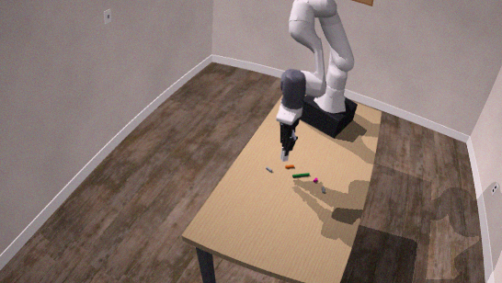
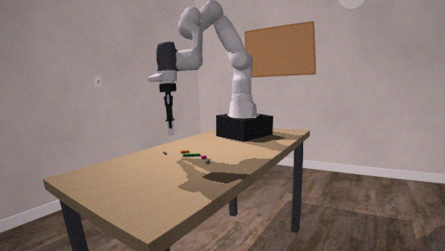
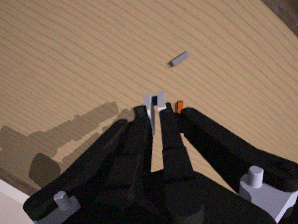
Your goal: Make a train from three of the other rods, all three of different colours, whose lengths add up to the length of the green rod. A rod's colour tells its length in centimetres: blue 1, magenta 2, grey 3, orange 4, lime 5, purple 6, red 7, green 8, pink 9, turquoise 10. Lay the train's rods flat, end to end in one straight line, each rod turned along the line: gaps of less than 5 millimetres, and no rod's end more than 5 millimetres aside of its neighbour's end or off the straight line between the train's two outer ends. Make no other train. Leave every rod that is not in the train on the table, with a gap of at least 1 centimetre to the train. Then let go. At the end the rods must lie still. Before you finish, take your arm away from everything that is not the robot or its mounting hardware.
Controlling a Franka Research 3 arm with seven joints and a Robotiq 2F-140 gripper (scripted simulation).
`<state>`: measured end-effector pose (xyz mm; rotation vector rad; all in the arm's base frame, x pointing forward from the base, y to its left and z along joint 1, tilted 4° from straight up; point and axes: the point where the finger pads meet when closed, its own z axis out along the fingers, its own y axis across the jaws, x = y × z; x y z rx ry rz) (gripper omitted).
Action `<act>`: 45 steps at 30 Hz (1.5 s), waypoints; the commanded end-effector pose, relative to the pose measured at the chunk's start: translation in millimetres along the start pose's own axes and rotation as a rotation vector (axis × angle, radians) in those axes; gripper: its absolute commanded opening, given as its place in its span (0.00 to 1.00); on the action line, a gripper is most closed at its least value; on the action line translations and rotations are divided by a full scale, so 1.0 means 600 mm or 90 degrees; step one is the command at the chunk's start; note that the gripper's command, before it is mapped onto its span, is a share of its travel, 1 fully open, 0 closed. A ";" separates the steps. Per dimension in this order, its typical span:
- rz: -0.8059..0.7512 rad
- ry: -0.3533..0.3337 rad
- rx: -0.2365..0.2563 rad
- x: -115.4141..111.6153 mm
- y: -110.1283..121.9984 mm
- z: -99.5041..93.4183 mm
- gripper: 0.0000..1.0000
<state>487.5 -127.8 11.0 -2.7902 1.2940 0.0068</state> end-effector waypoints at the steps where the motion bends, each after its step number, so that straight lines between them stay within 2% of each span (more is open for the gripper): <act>1: -0.008 0.001 -0.001 0.002 0.000 0.009 0.03; 6: -0.008 0.001 -0.001 0.002 0.000 0.024 0.03; 21: -0.008 0.001 -0.001 0.003 0.000 0.126 0.03; 29: -0.008 0.001 -0.001 0.003 0.000 0.141 0.03; 45: -0.008 0.001 -0.001 0.003 0.000 0.141 0.03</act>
